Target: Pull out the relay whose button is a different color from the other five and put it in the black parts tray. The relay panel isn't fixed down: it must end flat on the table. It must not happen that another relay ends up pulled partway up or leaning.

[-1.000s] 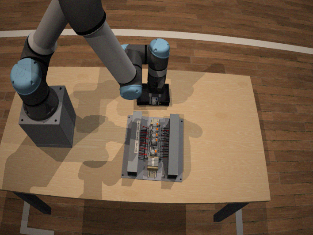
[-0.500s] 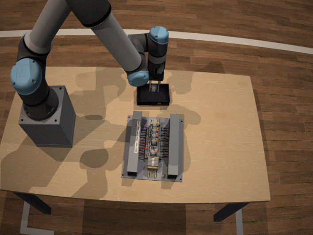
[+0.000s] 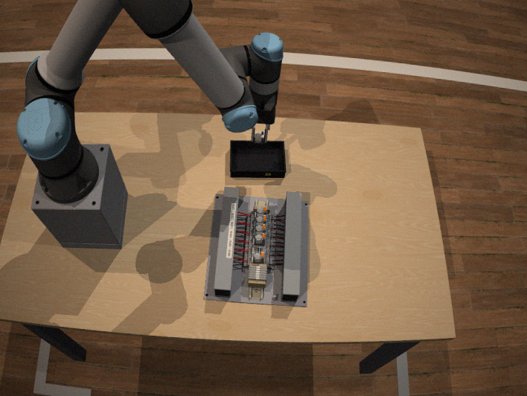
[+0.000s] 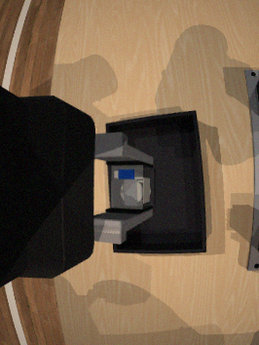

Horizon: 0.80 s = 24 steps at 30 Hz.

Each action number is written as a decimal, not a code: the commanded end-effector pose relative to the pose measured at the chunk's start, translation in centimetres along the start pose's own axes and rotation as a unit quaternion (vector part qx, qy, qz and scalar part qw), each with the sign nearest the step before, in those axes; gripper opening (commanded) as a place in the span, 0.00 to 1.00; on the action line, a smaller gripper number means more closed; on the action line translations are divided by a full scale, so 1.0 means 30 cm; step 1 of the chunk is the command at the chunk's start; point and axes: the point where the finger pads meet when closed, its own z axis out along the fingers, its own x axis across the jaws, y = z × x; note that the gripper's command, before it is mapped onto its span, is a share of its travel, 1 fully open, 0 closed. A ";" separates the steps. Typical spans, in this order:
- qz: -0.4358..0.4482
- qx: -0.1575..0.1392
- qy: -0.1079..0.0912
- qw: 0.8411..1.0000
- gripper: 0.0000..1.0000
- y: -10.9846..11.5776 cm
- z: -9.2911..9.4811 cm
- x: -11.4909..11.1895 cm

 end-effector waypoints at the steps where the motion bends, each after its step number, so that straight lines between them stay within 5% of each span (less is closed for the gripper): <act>1: 0.001 0.000 0.000 1.000 0.00 0.024 0.000 -0.001; 24: 0.001 0.000 0.000 1.000 0.00 0.033 0.000 0.000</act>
